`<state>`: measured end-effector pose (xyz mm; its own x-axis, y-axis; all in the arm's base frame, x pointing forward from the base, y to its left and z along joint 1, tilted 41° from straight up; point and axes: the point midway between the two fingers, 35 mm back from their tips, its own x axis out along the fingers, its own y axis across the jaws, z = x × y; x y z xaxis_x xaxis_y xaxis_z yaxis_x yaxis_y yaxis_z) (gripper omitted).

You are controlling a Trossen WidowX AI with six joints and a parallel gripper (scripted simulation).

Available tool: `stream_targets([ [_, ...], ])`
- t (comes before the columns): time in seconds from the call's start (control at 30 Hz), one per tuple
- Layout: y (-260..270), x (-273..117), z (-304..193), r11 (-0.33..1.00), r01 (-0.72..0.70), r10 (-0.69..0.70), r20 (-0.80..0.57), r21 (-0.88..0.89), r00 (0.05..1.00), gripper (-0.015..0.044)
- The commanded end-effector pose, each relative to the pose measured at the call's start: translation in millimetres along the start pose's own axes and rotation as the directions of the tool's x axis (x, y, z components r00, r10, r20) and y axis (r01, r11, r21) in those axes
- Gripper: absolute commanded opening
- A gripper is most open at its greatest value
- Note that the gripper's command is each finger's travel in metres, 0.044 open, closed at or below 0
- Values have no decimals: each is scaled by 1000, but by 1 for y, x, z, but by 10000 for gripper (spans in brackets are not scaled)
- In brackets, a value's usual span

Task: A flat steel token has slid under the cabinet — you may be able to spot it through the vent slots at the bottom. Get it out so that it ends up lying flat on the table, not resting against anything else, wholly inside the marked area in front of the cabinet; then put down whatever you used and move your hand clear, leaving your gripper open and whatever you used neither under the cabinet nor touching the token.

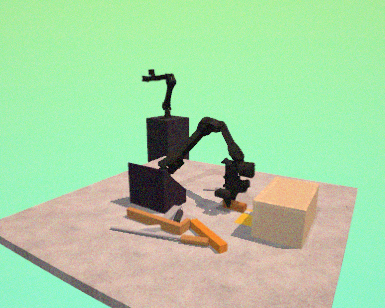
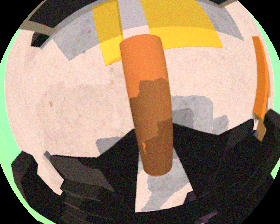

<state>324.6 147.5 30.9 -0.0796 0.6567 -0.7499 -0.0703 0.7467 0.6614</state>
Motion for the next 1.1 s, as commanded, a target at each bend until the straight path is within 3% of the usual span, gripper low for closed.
stream_targets([
  [0.0,0,1,-6,1000,1,-1,-2,3,1000,0],
  [1.07,1,1,-40,1000,1,-1,-3,4,1000,0],
])
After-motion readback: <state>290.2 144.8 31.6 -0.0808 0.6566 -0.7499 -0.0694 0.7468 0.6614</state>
